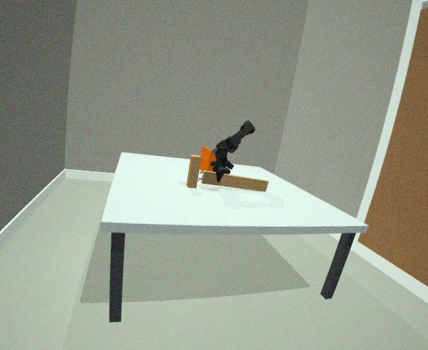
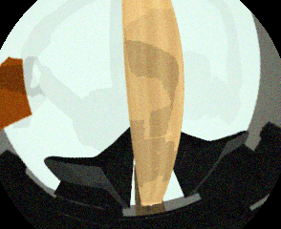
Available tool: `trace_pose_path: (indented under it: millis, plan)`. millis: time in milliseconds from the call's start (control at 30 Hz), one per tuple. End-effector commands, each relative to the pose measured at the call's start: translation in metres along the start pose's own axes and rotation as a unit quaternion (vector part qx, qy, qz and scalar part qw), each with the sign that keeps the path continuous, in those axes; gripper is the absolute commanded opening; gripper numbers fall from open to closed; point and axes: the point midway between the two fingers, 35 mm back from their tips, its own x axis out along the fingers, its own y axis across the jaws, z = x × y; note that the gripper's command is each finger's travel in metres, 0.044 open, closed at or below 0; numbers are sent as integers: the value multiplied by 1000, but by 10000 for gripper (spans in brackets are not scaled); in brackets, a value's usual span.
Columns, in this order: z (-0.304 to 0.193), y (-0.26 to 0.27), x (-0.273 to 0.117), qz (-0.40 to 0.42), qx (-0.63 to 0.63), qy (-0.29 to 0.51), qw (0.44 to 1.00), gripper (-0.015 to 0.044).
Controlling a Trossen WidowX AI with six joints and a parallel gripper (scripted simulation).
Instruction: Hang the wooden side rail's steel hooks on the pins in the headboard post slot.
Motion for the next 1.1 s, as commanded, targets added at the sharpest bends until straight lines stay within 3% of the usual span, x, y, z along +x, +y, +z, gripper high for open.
trace_pose_path:
  millis: [0, 1067]
  plan:
    - [-4, 0, -3, -3, 1, 2, 1000, 0]
    - [-7, 1, -3, -3, 1, 2, 1000, 0]
